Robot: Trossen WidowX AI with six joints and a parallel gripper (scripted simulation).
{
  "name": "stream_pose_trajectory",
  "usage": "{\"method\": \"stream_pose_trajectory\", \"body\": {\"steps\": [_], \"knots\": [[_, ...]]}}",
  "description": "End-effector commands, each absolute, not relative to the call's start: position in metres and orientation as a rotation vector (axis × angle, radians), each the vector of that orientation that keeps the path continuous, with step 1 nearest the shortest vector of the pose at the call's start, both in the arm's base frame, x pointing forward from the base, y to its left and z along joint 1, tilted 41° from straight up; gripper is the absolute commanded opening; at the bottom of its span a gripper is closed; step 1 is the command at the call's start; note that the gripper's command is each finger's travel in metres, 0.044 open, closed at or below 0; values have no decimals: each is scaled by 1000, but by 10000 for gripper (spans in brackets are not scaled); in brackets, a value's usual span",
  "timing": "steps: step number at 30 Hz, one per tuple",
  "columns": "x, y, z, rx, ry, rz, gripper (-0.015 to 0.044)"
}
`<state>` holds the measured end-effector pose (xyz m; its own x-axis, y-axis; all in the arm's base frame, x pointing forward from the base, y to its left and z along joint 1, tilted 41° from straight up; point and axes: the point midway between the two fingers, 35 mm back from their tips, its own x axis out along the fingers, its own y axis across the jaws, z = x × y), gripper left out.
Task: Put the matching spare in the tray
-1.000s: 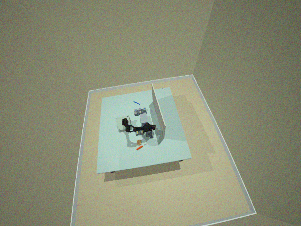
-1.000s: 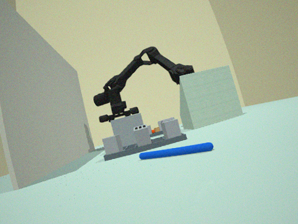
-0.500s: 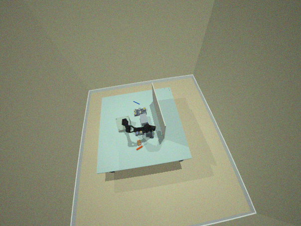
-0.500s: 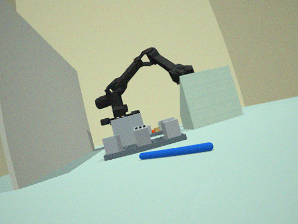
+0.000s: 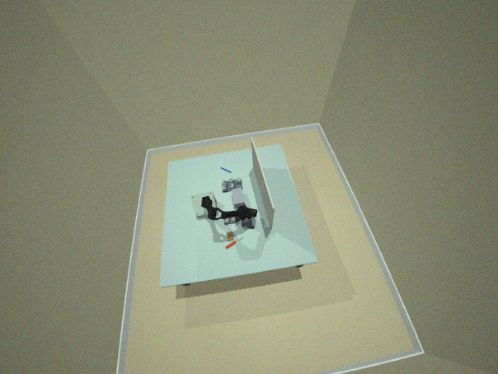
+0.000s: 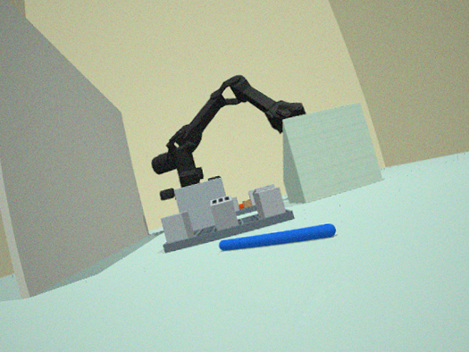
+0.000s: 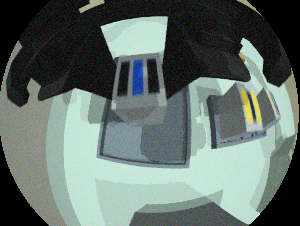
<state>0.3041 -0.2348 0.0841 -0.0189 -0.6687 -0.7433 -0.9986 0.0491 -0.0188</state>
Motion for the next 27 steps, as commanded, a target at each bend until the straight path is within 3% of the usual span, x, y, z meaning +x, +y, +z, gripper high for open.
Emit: {"method": "stream_pose_trajectory", "body": {"steps": [1, 12, 20, 27], "knots": [[304, -235, 85, -1678, 1749, 726, 157], [304, -235, 85, -1678, 1749, 726, 440], [306, -164, 161, -1675, 1742, 739, 440], [310, -162, 163, -1693, 1718, 729, 440]]}}
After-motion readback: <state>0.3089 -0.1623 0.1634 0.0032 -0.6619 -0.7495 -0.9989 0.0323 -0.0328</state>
